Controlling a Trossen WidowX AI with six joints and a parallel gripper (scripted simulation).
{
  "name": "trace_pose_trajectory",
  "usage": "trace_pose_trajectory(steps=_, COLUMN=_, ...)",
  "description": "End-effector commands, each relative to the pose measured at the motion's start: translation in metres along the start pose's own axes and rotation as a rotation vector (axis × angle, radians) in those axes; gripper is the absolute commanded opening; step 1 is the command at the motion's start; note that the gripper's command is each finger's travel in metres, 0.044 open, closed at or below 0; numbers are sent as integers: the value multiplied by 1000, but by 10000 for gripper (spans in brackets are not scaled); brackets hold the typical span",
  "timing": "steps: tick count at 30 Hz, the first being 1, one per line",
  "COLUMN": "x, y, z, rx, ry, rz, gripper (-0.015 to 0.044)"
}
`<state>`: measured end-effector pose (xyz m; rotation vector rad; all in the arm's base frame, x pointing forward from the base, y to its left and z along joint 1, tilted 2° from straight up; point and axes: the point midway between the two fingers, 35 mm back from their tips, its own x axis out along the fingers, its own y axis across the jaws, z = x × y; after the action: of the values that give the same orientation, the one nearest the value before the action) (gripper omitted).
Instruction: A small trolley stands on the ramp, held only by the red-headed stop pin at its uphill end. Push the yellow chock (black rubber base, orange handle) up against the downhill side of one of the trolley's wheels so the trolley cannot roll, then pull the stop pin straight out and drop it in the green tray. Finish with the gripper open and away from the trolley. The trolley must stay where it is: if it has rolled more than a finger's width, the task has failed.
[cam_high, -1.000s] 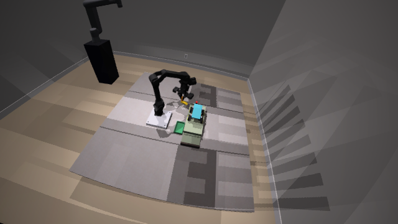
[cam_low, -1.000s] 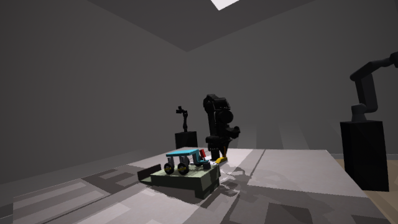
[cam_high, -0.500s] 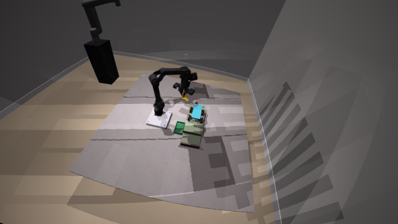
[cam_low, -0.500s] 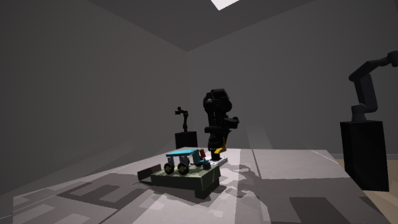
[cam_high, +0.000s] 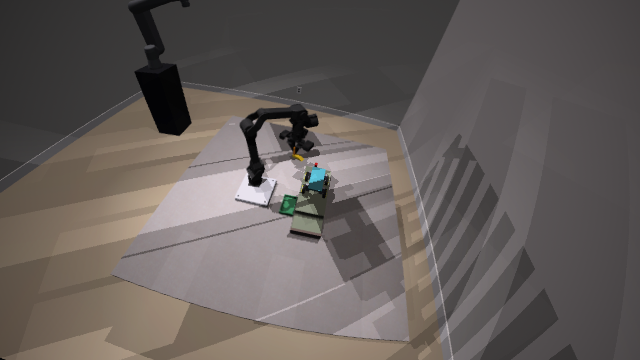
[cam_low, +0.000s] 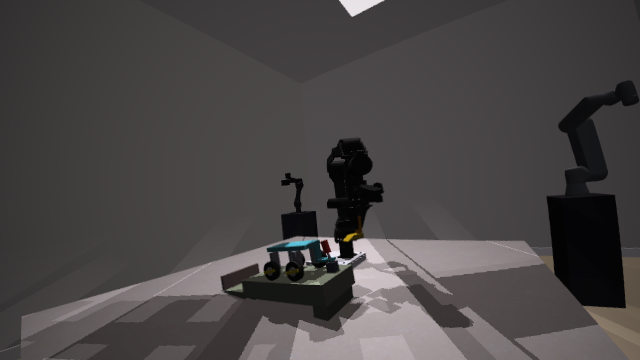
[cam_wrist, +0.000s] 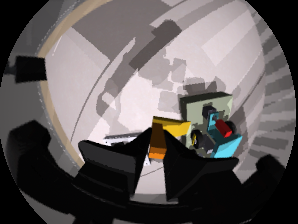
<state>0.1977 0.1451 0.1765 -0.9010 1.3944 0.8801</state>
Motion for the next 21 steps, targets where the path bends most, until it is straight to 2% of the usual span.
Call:
trace_pose_trajectory(steps=1, x=0, y=-1, z=0, rx=122, ry=3, rz=-2, gripper=0)
trace_pose_trajectory(steps=21, x=-1, y=-1, z=0, rx=804, ry=2, rz=-3, gripper=0)
